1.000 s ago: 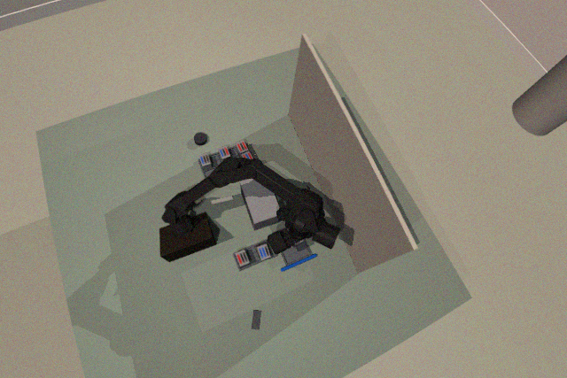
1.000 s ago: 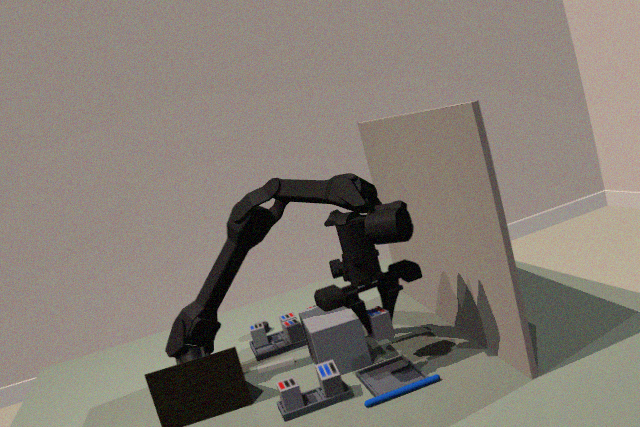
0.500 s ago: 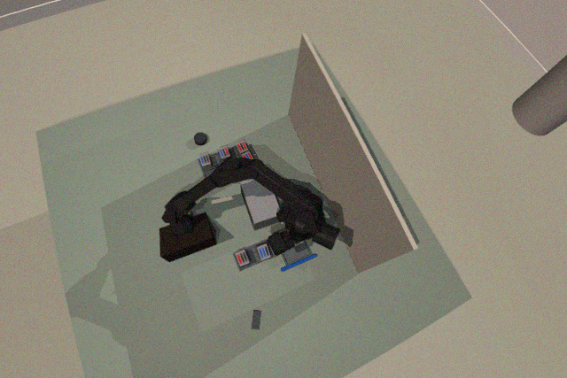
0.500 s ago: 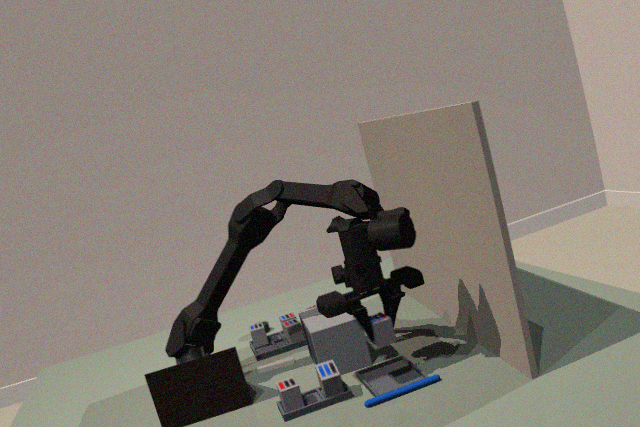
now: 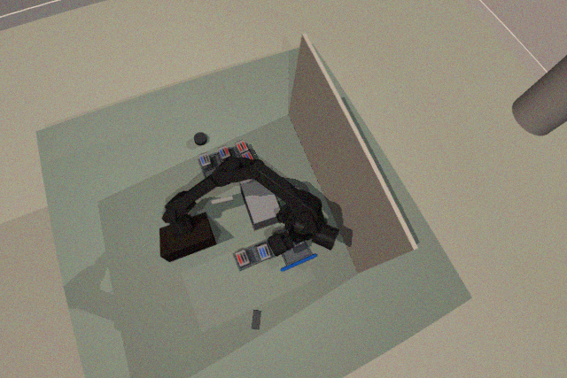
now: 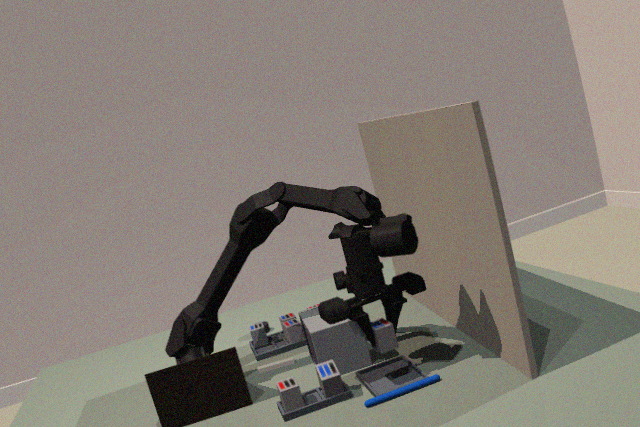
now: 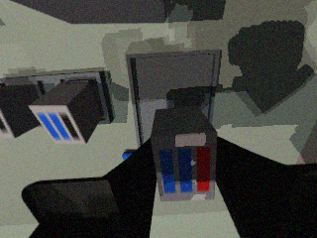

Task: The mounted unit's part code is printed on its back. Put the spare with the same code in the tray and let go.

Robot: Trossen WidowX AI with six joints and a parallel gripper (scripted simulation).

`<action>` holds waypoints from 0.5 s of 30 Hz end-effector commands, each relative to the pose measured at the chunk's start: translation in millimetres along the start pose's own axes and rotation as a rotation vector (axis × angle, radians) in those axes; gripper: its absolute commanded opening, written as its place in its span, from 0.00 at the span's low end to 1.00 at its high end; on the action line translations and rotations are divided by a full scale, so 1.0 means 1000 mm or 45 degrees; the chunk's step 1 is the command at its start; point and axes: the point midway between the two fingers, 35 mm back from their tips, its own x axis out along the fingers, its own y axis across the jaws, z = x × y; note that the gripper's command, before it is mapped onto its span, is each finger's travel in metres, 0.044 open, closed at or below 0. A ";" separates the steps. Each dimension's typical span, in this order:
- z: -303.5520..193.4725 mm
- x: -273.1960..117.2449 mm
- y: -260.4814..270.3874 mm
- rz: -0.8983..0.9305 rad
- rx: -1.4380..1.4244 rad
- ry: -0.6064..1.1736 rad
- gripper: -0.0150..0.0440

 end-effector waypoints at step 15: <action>0.001 0.015 0.000 -0.003 0.005 -0.007 0.25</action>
